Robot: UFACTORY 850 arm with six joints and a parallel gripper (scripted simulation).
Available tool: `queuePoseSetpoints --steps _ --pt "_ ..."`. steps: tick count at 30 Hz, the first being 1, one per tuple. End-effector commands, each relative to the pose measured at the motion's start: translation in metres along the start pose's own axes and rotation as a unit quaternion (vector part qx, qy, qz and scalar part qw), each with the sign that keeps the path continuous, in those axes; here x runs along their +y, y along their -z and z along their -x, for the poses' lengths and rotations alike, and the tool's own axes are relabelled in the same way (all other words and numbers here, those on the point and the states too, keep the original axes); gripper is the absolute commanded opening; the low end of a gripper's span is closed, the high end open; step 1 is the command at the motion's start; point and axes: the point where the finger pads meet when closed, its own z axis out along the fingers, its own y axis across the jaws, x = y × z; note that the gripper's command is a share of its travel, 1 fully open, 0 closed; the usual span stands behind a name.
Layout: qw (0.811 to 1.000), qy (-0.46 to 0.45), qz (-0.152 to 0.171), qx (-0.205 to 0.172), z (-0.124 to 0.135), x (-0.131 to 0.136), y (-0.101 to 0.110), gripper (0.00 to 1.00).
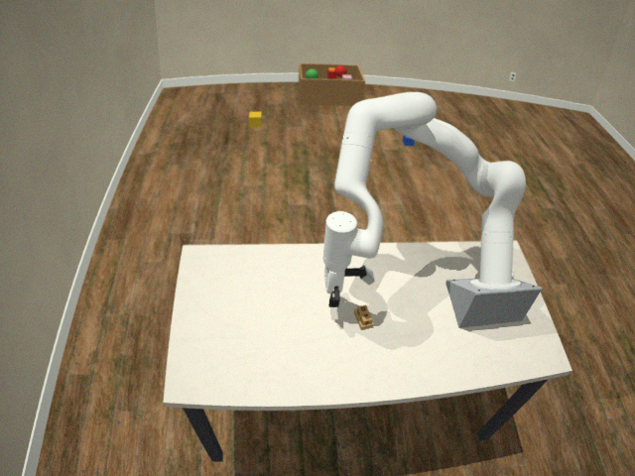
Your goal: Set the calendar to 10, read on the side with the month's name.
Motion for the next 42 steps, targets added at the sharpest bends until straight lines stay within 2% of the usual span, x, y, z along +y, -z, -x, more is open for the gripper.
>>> queuePoseSetpoints --steps 1,6,14,21,29,38,42 --pt "1.000 0.028 0.000 0.000 0.001 0.000 0.001 1.00" --pt "0.993 0.117 0.000 0.000 0.000 -0.002 0.001 1.00" --pt "0.990 0.144 0.000 0.000 0.000 -0.002 0.001 1.00" --pt "0.967 0.255 0.000 0.000 0.000 -0.004 0.001 1.00" --pt "0.966 0.259 0.000 0.000 0.000 -0.004 -0.001 1.00" --pt "0.966 0.259 0.000 0.000 0.000 -0.004 -0.024 1.00" --pt "0.966 0.259 0.000 0.000 0.000 -0.004 -0.027 1.00"
